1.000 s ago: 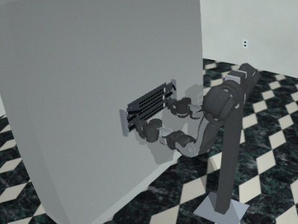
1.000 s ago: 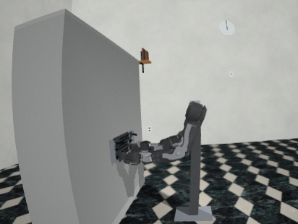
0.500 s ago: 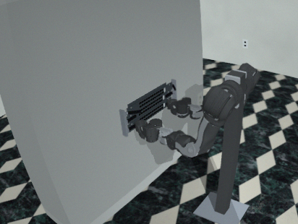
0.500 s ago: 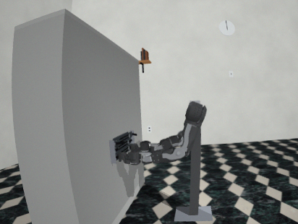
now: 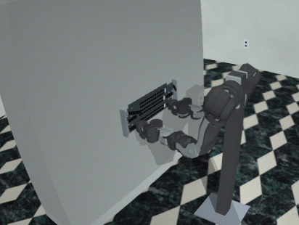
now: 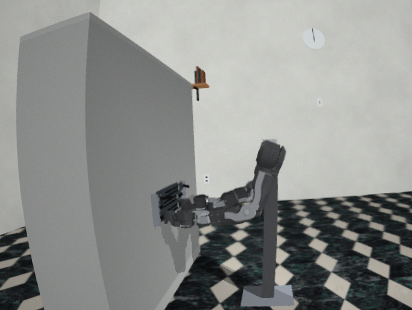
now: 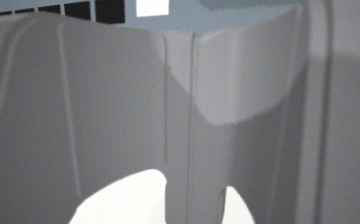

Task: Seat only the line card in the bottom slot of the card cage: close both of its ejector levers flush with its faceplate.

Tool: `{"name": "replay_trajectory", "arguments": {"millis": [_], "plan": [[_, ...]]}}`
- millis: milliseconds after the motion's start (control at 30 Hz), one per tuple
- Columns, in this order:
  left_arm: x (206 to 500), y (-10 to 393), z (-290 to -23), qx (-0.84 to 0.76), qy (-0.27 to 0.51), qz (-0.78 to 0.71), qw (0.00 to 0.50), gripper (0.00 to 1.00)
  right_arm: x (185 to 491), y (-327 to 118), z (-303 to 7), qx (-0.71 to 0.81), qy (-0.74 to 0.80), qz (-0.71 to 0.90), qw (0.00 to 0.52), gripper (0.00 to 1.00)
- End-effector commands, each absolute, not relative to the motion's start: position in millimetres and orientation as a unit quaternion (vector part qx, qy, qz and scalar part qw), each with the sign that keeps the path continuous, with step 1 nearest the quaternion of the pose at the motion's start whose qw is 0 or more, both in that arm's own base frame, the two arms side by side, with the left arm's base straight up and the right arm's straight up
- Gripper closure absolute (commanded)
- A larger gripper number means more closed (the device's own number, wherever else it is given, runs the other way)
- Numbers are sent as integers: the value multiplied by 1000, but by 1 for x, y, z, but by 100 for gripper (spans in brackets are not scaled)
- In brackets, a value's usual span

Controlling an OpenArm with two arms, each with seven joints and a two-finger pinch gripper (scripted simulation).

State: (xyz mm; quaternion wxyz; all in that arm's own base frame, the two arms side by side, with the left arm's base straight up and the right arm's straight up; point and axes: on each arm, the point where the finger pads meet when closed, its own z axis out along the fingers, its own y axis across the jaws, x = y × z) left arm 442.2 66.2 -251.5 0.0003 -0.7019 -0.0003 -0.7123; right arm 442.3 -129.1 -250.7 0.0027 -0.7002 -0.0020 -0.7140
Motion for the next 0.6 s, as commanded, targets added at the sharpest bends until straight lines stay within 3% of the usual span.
{"name": "replay_trajectory", "arguments": {"millis": [0,567], "plan": [[447,68,-248,-707,0,-707,0,100,447,-131,-248,-707,0,-707,0,100],[436,68,-248,-707,0,-707,0,100,436,-131,-248,-707,0,-707,0,100]]}}
